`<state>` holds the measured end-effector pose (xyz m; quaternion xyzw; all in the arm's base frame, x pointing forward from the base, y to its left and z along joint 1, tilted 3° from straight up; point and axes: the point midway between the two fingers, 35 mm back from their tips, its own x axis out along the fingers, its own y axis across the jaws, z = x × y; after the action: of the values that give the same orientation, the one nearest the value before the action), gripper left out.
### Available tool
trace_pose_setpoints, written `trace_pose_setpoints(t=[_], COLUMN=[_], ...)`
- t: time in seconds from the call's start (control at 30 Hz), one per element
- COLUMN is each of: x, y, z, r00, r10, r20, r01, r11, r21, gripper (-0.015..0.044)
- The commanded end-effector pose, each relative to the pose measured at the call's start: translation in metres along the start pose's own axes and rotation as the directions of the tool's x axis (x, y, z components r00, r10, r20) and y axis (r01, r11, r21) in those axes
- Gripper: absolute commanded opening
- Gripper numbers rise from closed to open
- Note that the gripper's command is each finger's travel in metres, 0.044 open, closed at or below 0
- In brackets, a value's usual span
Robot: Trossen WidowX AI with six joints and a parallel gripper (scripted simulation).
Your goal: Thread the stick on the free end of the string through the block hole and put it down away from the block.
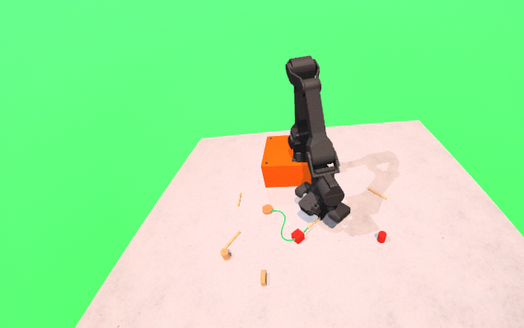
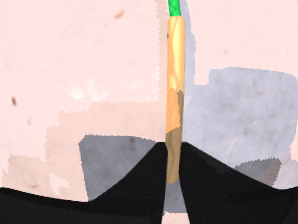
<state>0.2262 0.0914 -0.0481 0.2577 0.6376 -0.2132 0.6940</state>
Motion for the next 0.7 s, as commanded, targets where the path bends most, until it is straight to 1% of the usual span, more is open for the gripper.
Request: trace_pose_setpoints(t=[0.0,0.13,0.3,0.47,0.67], x=[0.0,-0.002,0.01,0.011,0.009], y=[-0.001,0.0,0.0,0.0,0.001], z=[-0.004,-0.006,-0.019,-0.019,-0.017], r00=[1.0,1.0,1.0,1.0,1.0], r10=[0.0,0.0,-0.01,-0.011,-0.01], r20=[0.003,0.002,0.003,0.003,0.002], r01=[0.0,0.0,0.01,0.011,0.01], r11=[1.0,1.0,1.0,1.0,1.0], r21=[0.002,0.001,-0.001,-0.001,-0.003], gripper=[0.0,0.0,0.0,0.0,0.0157])
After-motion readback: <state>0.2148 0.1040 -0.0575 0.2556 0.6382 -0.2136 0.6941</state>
